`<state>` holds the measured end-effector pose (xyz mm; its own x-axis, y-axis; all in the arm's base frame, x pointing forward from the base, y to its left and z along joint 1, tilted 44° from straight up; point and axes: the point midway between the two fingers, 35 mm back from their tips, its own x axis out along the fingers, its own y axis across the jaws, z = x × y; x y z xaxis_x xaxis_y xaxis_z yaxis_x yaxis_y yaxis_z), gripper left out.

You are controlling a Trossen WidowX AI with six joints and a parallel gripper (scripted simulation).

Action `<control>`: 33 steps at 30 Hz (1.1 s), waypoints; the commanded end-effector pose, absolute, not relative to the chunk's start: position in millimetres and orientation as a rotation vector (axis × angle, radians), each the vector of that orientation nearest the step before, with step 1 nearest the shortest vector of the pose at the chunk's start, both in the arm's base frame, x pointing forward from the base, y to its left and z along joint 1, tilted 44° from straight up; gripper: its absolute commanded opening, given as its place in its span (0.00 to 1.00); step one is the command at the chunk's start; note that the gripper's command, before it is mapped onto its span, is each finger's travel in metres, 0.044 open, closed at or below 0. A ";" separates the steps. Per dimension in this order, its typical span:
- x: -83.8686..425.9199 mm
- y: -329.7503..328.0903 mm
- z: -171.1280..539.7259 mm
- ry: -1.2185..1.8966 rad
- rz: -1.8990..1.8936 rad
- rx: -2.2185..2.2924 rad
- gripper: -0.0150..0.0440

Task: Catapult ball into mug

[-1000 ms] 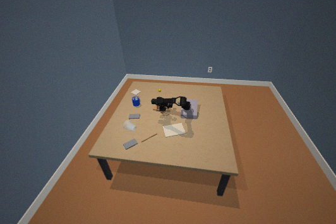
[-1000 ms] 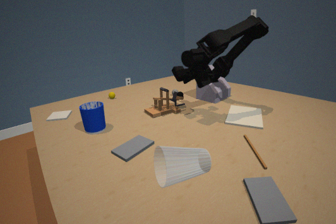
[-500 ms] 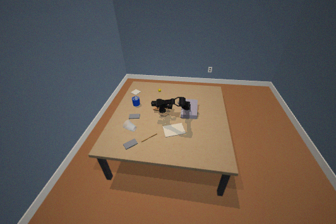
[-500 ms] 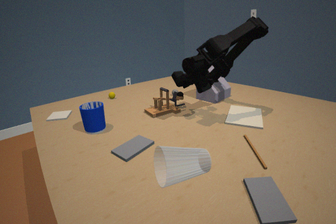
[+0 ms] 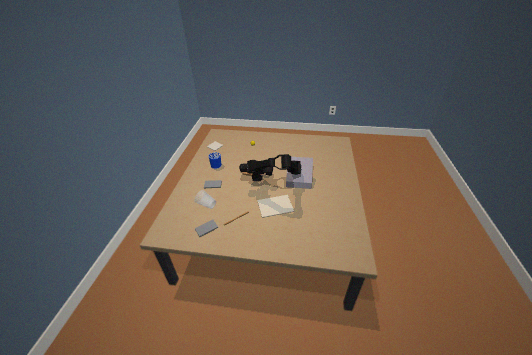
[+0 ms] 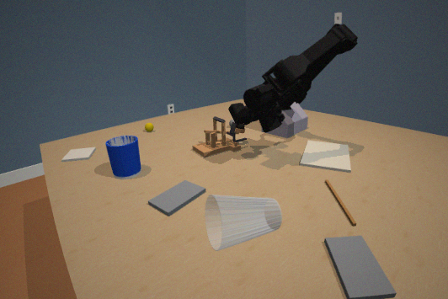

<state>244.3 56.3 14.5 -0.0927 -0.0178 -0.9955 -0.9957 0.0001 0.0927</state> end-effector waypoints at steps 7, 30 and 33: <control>240.5 69.2 -0.5 1.298 1.278 -1.169 0.25; 232.4 94.2 -26.5 1.298 1.281 -1.167 0.25; 232.3 96.0 -28.4 1.298 1.281 -1.166 0.25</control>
<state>235.1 92.5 -22.7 -0.0957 -0.0146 -0.9953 -0.9954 0.0003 0.0957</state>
